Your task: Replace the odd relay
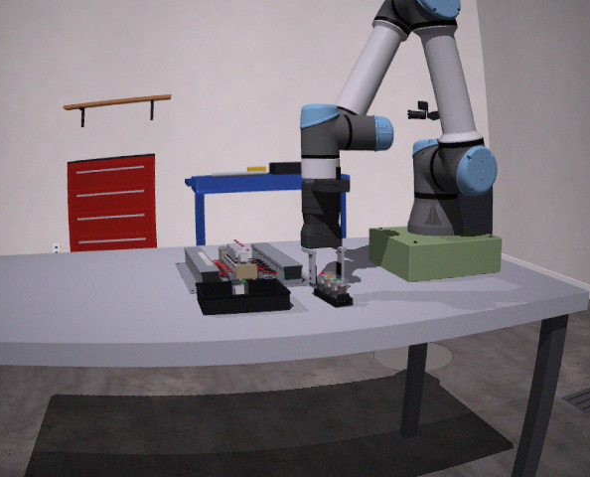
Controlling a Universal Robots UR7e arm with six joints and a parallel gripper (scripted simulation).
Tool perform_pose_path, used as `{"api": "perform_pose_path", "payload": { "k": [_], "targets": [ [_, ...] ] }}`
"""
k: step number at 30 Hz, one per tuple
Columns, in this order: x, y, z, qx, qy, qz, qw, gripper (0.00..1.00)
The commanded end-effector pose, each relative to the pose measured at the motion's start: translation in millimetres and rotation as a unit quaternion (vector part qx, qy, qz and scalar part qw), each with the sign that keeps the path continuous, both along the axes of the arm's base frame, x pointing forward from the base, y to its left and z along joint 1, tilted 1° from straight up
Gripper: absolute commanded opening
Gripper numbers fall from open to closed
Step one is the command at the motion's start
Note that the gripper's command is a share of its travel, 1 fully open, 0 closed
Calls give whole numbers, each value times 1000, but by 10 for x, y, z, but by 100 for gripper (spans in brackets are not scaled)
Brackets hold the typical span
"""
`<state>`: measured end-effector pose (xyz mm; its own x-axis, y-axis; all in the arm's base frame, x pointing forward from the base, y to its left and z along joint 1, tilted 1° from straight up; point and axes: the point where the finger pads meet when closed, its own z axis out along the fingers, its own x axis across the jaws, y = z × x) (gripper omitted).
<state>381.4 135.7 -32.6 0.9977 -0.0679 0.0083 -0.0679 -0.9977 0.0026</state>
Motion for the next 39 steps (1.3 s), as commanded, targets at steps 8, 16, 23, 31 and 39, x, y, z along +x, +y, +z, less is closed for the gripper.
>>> {"api": "perform_pose_path", "payload": {
  "k": [8, 16, 23, 31, 39],
  "targets": [
    [7, 0, -54, 0, -1, 0, 1000, 100],
    [8, 0, -126, 0, -1, 0, 1000, 100],
    [8, 0, -126, 0, -1, 0, 1000, 100],
    [7, 0, -124, 0, -1, 0, 1000, 0],
    [7, 0, -124, 0, -1, 0, 1000, 0]
  ]
}}
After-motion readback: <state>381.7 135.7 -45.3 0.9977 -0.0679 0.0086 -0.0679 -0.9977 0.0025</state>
